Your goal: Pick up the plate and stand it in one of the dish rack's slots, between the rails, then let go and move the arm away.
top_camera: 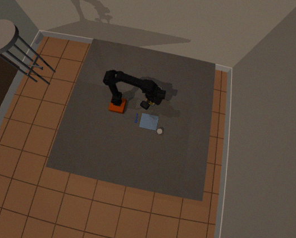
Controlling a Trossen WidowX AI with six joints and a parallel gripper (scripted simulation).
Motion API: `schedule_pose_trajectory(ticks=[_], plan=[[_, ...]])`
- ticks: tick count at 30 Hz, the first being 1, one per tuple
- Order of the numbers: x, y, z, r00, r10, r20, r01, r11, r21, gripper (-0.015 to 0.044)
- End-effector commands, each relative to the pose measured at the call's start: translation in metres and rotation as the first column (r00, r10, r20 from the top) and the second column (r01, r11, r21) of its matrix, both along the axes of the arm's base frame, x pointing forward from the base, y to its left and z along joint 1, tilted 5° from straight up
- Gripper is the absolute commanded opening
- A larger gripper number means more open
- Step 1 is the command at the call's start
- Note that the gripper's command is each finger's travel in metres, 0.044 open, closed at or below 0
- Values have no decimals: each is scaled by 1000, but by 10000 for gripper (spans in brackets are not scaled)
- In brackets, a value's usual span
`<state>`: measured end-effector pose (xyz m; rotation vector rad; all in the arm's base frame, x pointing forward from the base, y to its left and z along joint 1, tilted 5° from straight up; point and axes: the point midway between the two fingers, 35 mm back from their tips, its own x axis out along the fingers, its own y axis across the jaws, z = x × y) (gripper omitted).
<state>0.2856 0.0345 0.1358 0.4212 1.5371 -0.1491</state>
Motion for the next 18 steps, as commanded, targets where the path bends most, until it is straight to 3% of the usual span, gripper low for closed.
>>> schedule_pose_trajectory(ticks=[1, 18], plan=[[12, 5, -18, 999, 36, 32, -38, 997, 65, 0], [59, 18, -72, 921, 175, 348, -281, 918, 281, 0]])
